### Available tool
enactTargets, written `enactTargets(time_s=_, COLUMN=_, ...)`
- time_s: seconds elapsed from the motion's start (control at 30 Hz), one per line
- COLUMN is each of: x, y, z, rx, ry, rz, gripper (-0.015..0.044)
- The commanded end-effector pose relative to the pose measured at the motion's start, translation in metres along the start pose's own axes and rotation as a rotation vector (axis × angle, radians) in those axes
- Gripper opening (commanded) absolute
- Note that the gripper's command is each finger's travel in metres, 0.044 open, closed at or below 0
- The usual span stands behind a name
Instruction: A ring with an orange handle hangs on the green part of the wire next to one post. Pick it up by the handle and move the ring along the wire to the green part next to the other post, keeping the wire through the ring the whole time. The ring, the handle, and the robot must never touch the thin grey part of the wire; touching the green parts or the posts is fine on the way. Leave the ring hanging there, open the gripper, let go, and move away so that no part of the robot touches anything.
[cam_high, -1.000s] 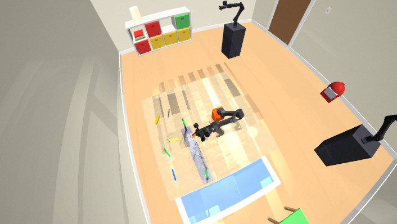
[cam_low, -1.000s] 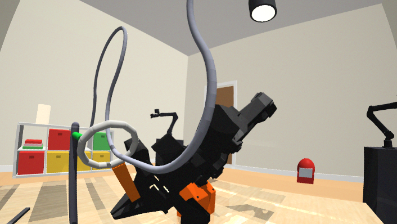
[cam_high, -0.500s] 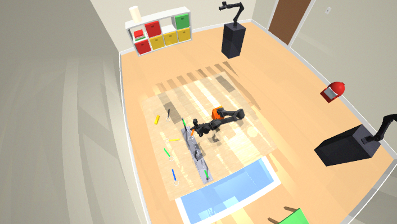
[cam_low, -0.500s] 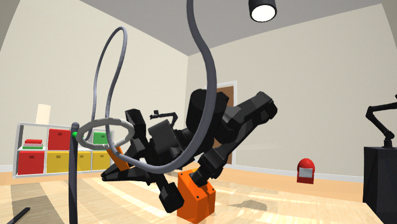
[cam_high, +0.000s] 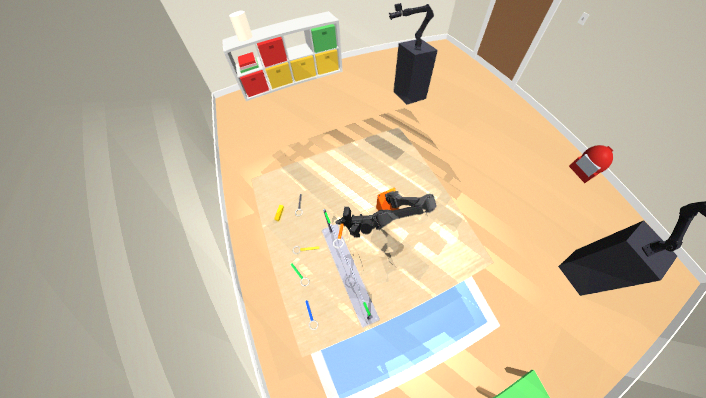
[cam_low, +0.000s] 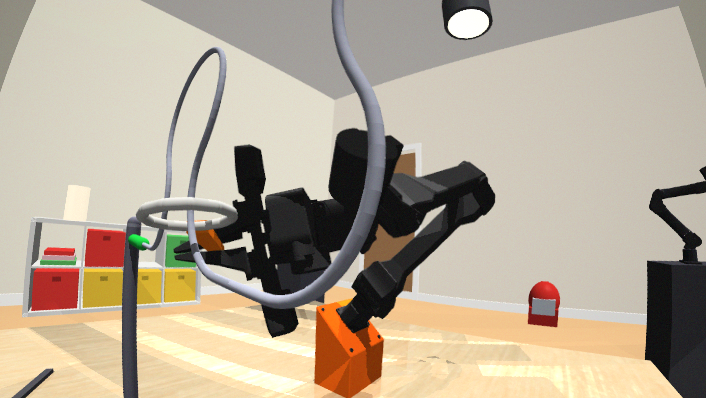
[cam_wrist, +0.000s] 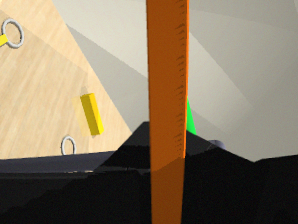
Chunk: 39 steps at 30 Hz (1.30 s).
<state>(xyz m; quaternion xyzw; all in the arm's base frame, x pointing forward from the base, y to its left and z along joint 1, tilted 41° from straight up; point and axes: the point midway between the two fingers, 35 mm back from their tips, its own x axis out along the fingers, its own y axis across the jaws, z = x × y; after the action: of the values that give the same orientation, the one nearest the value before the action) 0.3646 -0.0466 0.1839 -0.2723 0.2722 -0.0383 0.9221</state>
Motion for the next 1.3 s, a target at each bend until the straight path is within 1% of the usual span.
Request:
enactTargets(time_s=0.0, x=-0.003, y=-0.016, z=0.003, rx=-0.067, ry=0.005, rz=-0.049, gripper=-0.0150)
enactTargets(time_s=0.47, x=-0.012, y=-0.051, z=0.009, rx=-0.275, ry=0.032, rz=-0.167, gripper=-0.0150)
enactTargets(time_s=1.27, x=-0.028, y=-0.092, z=0.028, rx=-0.529, ry=0.066, rz=-0.310, gripper=-0.0150)
